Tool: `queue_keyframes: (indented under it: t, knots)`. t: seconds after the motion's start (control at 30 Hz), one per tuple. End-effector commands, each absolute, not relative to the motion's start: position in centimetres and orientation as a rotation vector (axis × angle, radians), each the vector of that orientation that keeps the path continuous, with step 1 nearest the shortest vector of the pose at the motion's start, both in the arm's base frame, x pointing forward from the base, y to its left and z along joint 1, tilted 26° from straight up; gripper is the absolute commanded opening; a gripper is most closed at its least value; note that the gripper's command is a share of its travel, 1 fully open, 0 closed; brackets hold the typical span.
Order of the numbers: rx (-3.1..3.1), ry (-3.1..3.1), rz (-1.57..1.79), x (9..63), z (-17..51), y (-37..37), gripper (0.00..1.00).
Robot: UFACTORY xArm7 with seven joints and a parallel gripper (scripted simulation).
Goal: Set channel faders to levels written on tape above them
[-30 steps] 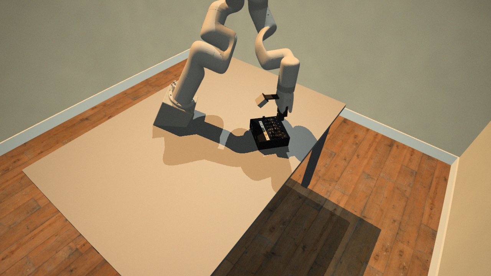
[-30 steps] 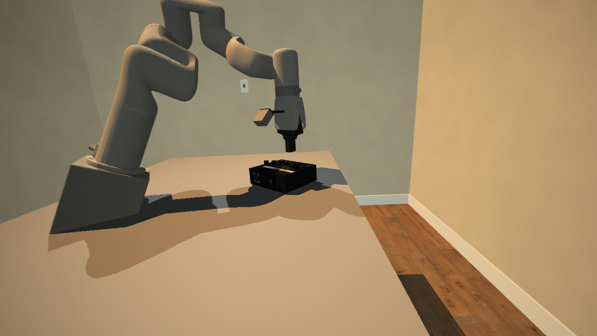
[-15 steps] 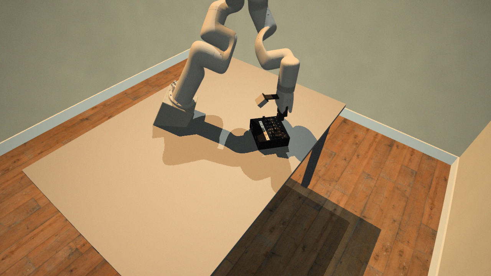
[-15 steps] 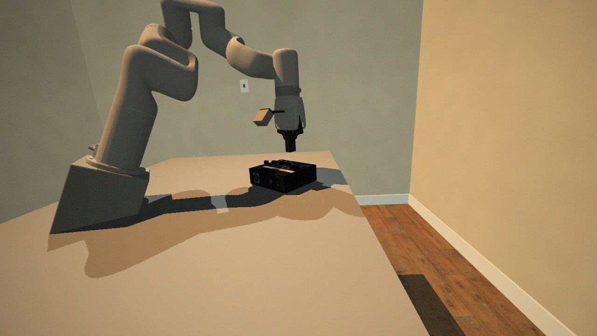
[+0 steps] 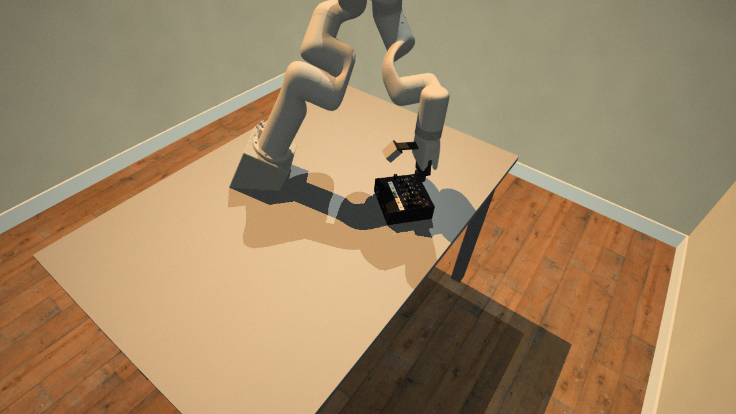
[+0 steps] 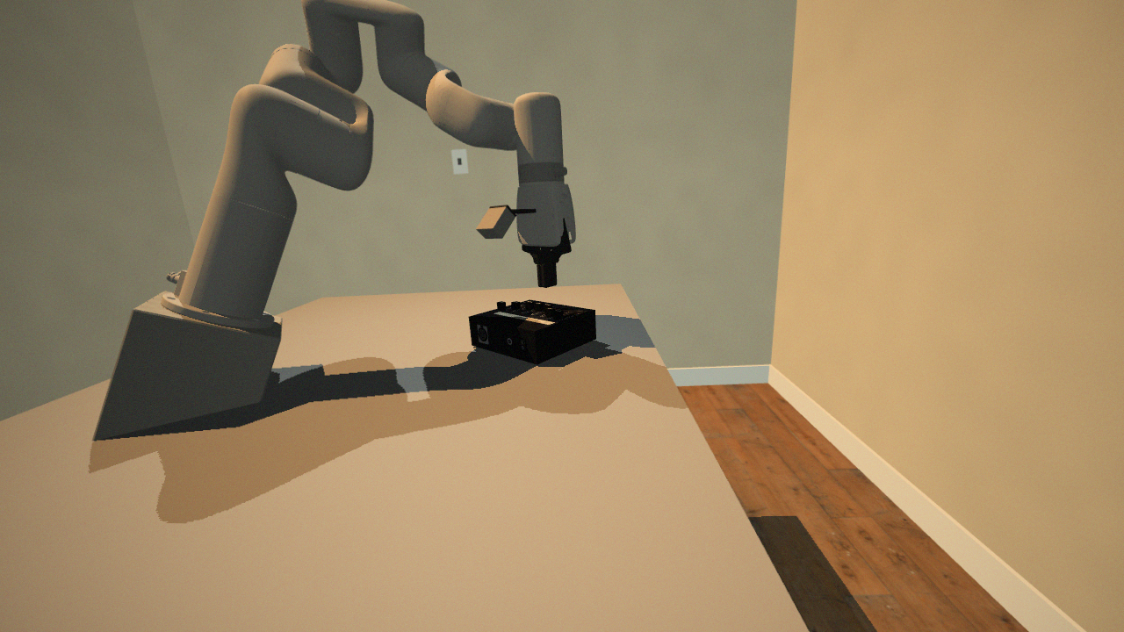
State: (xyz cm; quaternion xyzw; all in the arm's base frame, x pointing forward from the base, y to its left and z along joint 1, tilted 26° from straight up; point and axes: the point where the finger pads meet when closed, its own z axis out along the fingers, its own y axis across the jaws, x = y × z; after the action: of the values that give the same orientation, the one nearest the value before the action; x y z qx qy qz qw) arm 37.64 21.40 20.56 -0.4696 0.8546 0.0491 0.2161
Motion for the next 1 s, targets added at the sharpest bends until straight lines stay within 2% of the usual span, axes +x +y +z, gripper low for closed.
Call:
queue_keyframes:
  t: [0.0,0.97]
  knots:
    - [-1.299,2.366,0.136,37.7,20.6,21.4,0.0]
    - [-1.299,2.366,0.136,38.3,19.1,21.9,0.0]
